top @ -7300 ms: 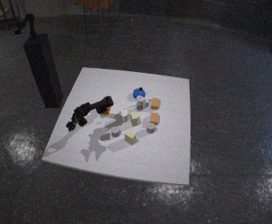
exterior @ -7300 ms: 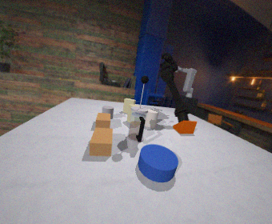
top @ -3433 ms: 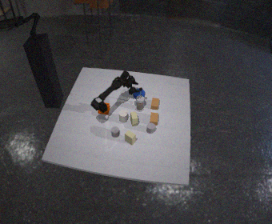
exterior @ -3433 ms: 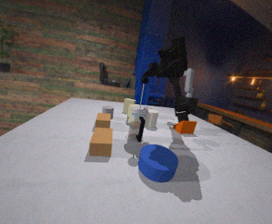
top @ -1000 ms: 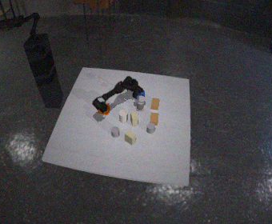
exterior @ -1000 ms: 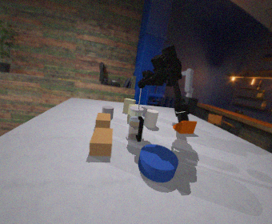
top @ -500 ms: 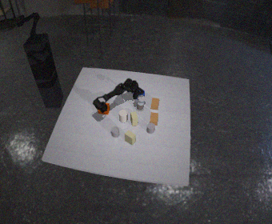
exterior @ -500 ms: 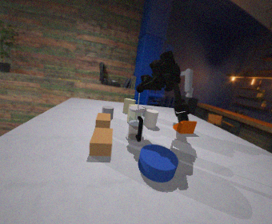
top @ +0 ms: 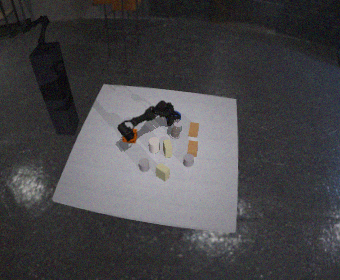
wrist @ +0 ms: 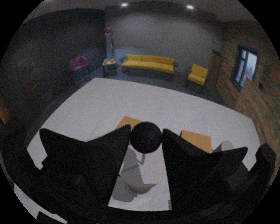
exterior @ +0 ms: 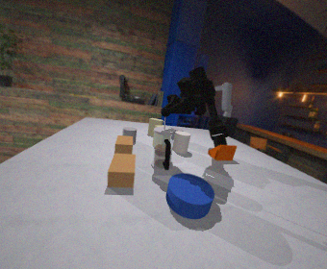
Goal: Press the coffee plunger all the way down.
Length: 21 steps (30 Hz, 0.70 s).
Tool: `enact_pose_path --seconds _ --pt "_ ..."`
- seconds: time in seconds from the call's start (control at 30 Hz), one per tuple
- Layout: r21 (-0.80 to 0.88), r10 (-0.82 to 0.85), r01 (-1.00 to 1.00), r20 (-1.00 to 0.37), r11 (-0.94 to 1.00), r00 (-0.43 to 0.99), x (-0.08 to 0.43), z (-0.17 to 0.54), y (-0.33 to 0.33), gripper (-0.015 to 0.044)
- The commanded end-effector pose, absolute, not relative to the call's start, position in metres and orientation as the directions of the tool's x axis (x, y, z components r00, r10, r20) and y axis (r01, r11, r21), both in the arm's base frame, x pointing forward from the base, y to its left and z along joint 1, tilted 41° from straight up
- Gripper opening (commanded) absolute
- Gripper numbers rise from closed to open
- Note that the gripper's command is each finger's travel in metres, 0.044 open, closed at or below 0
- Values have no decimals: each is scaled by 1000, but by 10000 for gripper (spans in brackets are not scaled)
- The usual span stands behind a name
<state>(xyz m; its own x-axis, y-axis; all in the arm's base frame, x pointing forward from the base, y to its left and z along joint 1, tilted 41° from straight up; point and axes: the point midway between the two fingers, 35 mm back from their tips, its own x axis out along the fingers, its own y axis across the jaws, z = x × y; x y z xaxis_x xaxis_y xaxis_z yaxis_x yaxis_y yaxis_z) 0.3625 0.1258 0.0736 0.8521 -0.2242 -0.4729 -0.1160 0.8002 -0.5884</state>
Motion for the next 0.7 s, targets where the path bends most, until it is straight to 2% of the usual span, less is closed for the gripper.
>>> enact_pose_path --seconds 0.0,0.67 --pt "-628 -284 -131 -516 767 808 357 49 105 127" --pt "-628 -284 -130 -515 767 809 361 49 108 127"
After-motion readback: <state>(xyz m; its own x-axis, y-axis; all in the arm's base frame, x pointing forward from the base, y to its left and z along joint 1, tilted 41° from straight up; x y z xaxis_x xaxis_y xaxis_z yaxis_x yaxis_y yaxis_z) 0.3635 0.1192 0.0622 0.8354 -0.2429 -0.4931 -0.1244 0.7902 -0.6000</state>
